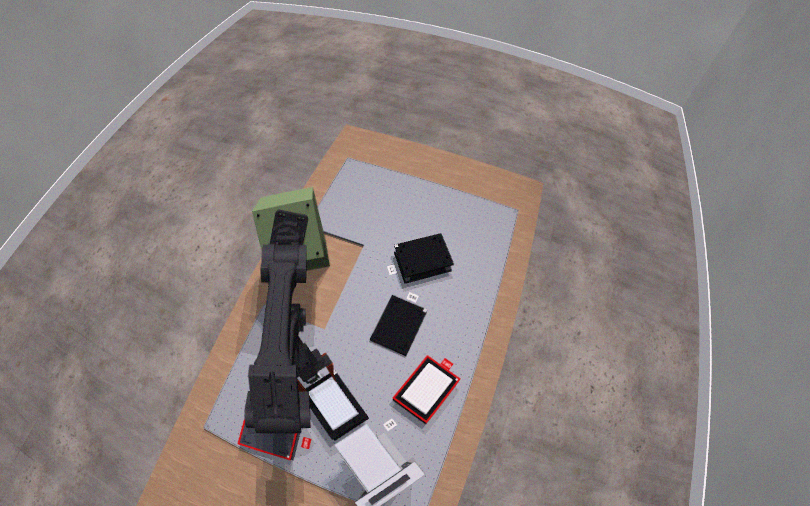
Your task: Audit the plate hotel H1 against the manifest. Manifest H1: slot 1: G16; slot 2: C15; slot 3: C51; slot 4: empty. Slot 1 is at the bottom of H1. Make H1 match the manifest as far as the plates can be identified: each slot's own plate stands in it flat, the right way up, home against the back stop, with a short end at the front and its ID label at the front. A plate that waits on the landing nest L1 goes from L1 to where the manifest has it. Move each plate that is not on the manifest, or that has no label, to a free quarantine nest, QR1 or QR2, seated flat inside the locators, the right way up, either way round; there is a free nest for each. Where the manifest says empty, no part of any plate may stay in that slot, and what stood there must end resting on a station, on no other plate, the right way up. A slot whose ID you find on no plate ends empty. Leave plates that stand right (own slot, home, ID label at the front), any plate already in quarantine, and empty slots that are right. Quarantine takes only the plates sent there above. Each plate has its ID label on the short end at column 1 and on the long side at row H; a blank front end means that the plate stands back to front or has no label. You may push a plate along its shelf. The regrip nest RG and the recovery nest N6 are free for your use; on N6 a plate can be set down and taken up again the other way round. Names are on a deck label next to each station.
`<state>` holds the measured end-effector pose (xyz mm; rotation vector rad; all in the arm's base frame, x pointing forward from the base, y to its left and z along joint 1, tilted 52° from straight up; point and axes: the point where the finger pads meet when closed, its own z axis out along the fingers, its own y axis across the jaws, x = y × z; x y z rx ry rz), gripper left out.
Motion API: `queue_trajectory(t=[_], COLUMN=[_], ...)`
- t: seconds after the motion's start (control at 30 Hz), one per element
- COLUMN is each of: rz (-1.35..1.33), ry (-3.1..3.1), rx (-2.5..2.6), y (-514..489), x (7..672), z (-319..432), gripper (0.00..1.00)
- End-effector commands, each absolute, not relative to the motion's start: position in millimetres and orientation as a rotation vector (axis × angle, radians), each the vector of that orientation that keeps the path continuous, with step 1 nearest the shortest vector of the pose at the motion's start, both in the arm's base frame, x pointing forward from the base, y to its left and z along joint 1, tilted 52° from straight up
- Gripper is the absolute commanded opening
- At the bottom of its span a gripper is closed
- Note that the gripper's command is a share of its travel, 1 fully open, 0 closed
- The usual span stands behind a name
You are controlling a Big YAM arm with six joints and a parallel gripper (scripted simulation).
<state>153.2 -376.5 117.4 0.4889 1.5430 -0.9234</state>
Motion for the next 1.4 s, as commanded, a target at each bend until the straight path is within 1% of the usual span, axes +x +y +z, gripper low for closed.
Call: queue_trajectory(t=[0.0, 1.37], rz=[-0.924, -0.905], ry=[1.549, 1.560], rx=[0.463, 0.482], y=[-374.5, -381.8], x=[159.8, 162.8], z=[114.9, 104.0], gripper=[0.86, 0.86])
